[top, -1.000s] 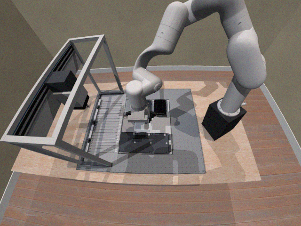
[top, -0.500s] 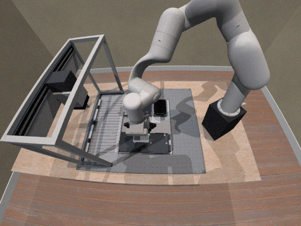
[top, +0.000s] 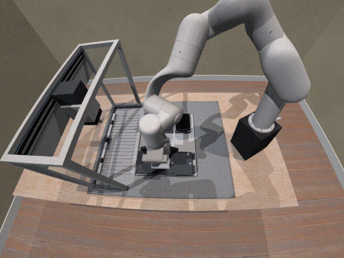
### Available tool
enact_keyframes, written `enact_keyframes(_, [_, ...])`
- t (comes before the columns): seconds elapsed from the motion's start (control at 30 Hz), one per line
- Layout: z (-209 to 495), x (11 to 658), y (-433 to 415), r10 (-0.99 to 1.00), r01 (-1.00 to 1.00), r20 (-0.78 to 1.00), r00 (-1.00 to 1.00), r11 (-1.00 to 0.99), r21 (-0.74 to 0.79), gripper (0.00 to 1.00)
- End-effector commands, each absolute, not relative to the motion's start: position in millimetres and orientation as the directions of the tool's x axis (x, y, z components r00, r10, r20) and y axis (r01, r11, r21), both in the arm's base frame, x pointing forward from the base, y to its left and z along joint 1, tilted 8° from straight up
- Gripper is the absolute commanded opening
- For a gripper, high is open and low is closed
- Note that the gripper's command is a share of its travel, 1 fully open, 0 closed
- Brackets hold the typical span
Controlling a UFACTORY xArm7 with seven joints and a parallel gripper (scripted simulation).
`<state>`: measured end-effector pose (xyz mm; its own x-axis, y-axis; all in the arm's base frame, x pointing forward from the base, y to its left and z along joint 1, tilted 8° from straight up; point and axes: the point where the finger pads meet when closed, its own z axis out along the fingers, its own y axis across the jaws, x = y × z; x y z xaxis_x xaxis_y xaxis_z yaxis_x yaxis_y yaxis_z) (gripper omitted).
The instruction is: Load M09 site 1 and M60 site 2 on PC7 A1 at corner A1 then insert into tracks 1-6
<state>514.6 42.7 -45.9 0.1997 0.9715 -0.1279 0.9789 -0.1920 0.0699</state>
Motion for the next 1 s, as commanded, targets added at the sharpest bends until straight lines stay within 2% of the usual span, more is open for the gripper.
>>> enact_keyframes(0.0, [-44,516,44,0.972,0.979,-0.126,0.199,-0.191,0.074,0.00])
enact_keyframes(0.97, [-69,518,41,0.972,0.979,-0.126,0.199,-0.191,0.074,0.00])
